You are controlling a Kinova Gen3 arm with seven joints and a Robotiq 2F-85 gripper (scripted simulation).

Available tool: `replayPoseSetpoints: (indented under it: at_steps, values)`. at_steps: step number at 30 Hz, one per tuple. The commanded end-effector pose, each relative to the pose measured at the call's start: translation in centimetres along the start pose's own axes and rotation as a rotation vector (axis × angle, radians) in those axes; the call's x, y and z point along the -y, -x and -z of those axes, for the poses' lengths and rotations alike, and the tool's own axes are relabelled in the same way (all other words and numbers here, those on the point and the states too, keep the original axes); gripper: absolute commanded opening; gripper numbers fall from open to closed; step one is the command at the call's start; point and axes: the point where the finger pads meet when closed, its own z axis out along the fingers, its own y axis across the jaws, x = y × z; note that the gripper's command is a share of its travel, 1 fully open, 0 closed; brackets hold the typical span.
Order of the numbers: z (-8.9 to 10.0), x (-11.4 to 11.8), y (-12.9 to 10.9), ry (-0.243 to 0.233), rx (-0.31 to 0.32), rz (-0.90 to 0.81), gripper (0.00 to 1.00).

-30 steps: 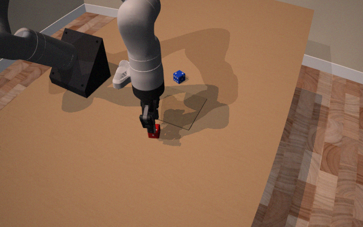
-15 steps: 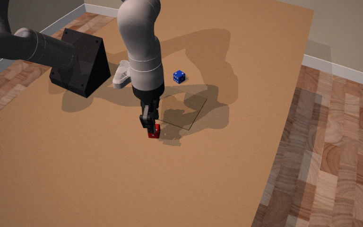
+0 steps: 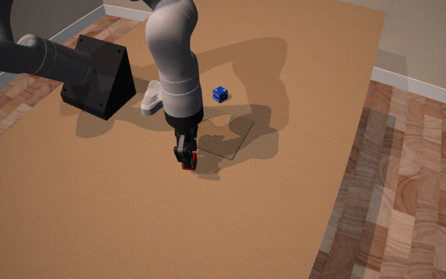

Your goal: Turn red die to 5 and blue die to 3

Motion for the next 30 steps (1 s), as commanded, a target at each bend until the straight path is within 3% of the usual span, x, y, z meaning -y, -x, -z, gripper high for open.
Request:
replayPoseSetpoints:
  at_steps: [1, 9, 30]
  values:
    - [-0.8, 0.1, -0.3, -0.001, -0.009, -0.002, 0.46]
    - [-2.0, 0.1, -0.3, -0.001, -0.009, -0.002, 0.46]
    - [-2.0, 0.1, -0.3, -0.001, -0.009, -0.002, 0.46]
